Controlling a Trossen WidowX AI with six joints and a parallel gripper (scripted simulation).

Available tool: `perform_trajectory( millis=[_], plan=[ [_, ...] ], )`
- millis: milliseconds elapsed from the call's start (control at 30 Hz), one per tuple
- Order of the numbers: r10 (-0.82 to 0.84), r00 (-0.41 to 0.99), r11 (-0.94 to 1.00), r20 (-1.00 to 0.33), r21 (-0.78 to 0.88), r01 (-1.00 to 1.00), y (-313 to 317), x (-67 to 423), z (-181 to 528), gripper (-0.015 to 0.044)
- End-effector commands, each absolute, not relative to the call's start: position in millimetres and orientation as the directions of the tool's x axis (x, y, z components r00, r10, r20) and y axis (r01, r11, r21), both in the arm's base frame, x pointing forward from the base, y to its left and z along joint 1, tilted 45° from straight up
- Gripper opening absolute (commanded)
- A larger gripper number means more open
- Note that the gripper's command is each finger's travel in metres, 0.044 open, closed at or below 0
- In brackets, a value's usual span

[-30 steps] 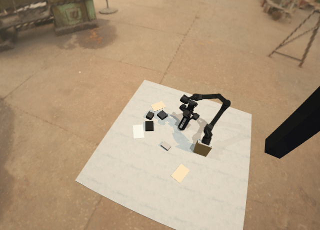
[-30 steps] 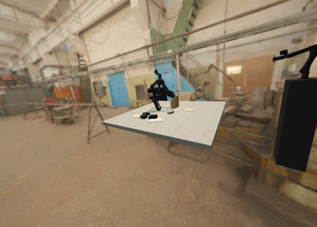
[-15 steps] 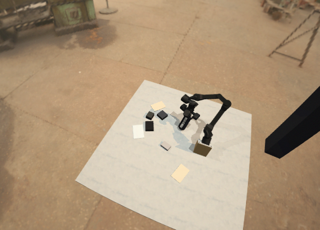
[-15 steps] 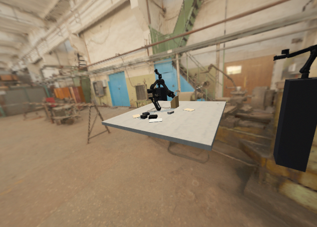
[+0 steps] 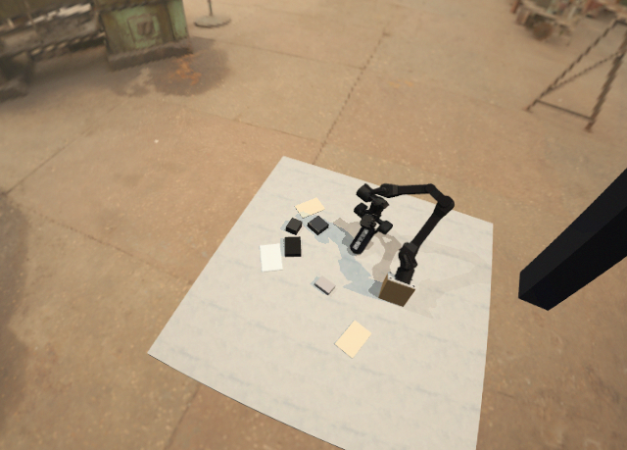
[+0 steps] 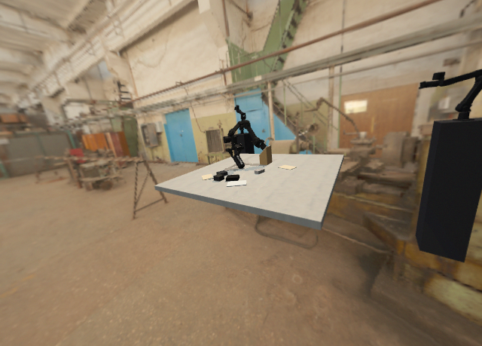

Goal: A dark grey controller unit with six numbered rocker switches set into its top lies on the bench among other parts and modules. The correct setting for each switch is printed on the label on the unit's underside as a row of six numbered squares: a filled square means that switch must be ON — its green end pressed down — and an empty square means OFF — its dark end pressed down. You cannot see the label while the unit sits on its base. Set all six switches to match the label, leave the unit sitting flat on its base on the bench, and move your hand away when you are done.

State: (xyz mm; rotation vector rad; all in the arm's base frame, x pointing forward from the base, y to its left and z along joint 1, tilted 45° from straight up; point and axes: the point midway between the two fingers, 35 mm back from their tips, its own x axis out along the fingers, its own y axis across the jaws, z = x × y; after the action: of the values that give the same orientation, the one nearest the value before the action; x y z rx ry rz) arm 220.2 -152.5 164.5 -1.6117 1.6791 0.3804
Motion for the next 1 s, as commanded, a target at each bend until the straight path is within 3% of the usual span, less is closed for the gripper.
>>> perform_trajectory(
  millis=[0,967],
  plan=[
    [-0.705,0.087,0.158,-0.703,-0.276,-0.948,-155.0,218.6,160.3,0.0338],
    [-0.707,0.087,0.157,-0.702,-0.276,-0.948,-177.9,215.1,159.5,0.0338]
  ],
)
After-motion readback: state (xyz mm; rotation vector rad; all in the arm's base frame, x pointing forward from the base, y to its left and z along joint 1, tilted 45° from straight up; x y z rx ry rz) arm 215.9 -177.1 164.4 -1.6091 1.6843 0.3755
